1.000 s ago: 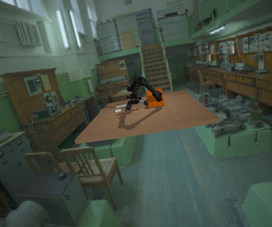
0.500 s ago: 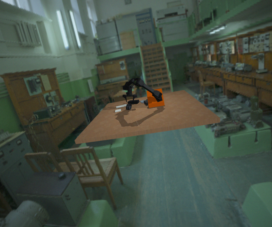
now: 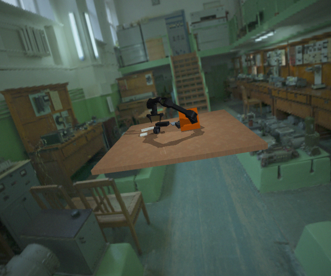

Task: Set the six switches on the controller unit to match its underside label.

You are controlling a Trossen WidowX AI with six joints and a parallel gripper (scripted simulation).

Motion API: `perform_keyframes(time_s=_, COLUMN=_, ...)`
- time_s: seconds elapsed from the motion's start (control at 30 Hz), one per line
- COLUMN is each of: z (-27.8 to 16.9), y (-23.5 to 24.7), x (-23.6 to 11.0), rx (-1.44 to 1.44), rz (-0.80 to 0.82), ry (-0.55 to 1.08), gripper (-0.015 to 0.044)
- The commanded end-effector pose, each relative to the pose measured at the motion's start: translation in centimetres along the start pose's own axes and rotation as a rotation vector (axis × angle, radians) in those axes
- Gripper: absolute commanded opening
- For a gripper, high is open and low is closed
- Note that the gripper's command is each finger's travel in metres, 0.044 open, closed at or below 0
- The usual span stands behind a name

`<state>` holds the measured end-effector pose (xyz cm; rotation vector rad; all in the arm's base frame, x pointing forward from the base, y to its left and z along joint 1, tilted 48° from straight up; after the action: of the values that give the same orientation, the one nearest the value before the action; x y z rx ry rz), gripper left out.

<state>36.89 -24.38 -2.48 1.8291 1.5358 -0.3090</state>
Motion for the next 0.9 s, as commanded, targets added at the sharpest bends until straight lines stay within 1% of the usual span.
perform_keyframes(time_s=0.0, z=1.2, y=-0.2, x=0.1, rx=0.005, rz=-0.028, ry=0.027, gripper=0.0440)
perform_keyframes(time_s=0.2, z=1.4, y=-0.2, x=0.3, rx=0.007, rz=-0.033, ry=0.034, gripper=0.0440)
perform_keyframes(time_s=0.87, z=2.0, y=-0.2, x=3.6, rx=0.030, rz=-0.062, ry=0.065, gripper=0.0440)
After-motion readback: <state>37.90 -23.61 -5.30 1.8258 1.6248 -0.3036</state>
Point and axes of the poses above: the point midway between the two fingers, 35 mm back from their tips, its own x axis out along the fingers, its own y axis across the jaws, z = x × y, the point moved 5 cm from there along -x, back along the fingers, and after that the axes turned 12 degrees about -x, right-handed, at the moved point
